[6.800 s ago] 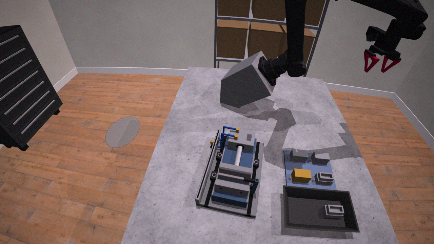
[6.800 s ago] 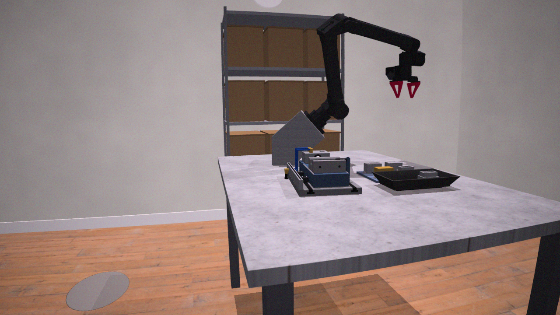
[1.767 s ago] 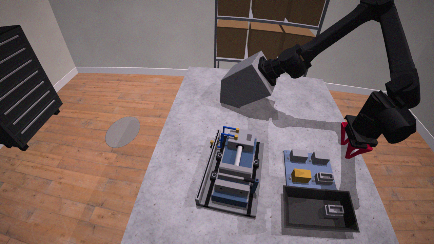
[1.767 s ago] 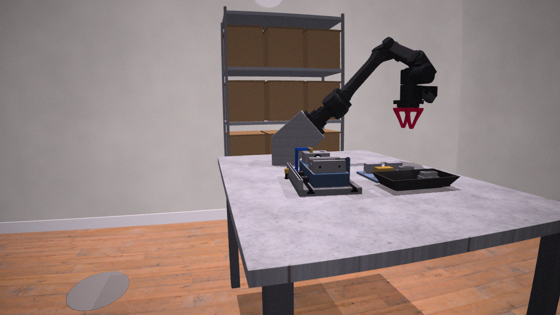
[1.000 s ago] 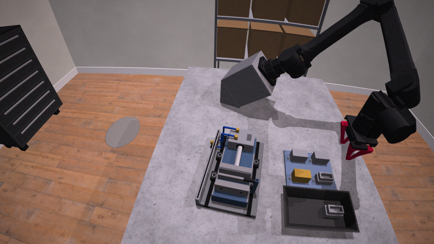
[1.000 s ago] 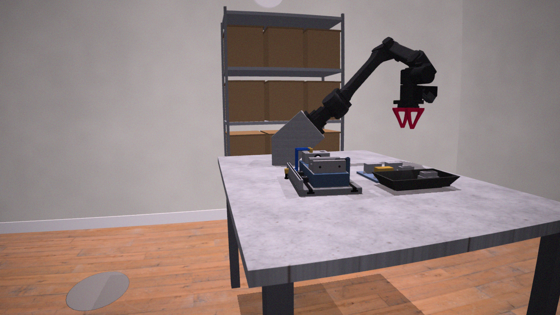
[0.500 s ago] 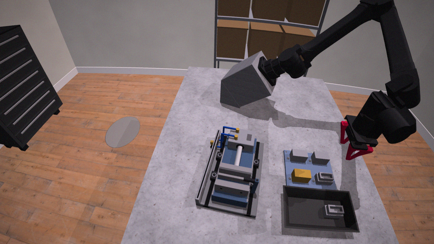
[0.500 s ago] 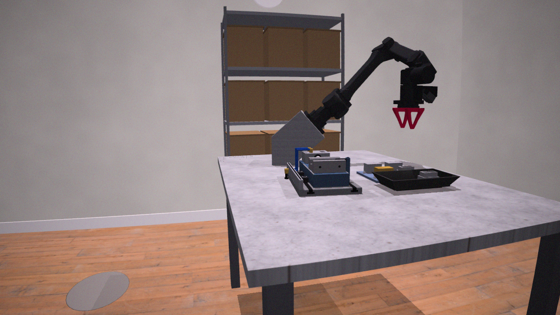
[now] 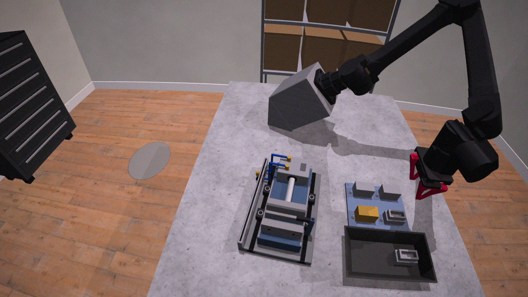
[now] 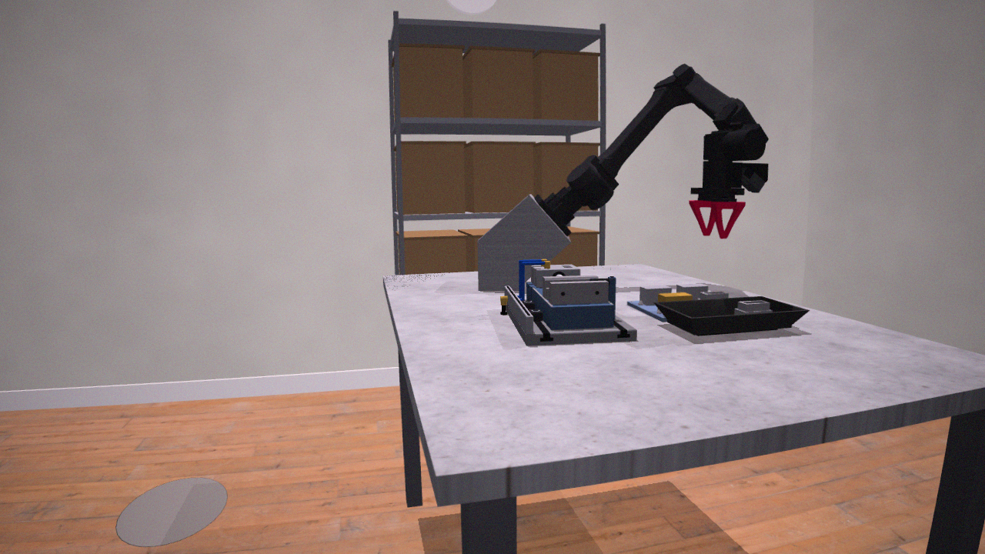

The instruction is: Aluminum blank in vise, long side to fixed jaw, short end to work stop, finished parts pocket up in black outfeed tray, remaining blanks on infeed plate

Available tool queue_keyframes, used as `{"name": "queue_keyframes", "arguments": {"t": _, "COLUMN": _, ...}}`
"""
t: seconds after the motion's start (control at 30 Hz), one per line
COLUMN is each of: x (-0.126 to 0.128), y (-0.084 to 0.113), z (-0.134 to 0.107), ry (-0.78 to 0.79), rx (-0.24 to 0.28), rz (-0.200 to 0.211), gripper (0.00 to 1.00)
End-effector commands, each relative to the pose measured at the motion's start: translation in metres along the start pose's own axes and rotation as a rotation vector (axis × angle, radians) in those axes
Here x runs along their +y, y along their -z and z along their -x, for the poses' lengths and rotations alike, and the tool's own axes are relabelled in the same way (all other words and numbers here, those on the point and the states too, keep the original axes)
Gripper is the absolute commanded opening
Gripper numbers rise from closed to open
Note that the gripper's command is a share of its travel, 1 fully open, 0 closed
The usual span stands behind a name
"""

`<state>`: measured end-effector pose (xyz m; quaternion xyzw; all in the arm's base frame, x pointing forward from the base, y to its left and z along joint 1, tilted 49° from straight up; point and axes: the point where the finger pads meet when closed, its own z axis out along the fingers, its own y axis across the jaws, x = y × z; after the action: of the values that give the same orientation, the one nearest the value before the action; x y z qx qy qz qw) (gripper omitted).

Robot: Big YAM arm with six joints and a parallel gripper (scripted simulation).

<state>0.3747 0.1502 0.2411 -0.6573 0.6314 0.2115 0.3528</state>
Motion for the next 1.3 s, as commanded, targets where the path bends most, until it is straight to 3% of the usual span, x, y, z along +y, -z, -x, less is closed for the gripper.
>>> {"name": "queue_keyframes", "arguments": {"t": 0.0, "x": -0.002, "y": -0.011, "z": 0.002, "ry": -0.007, "rx": -0.001, "rz": 0.004, "gripper": 0.64}}
{"name": "queue_keyframes", "arguments": {"t": 0.47, "x": -0.001, "y": -0.067, "z": 0.001, "ry": -0.009, "rx": 0.001, "rz": 0.005, "gripper": 0.64}}
{"name": "queue_keyframes", "arguments": {"t": 0.53, "x": -0.001, "y": -0.067, "z": 0.001, "ry": -0.009, "rx": 0.001, "rz": 0.005, "gripper": 0.64}}
{"name": "queue_keyframes", "arguments": {"t": 0.87, "x": 0.0, "y": -0.103, "z": 0.001, "ry": -0.01, "rx": 0.001, "rz": 0.006, "gripper": 0.64}}
{"name": "queue_keyframes", "arguments": {"t": 1.27, "x": -0.002, "y": -0.116, "z": 0.006, "ry": 0.0, "rx": -0.003, "rz": -0.004, "gripper": 0.64}}
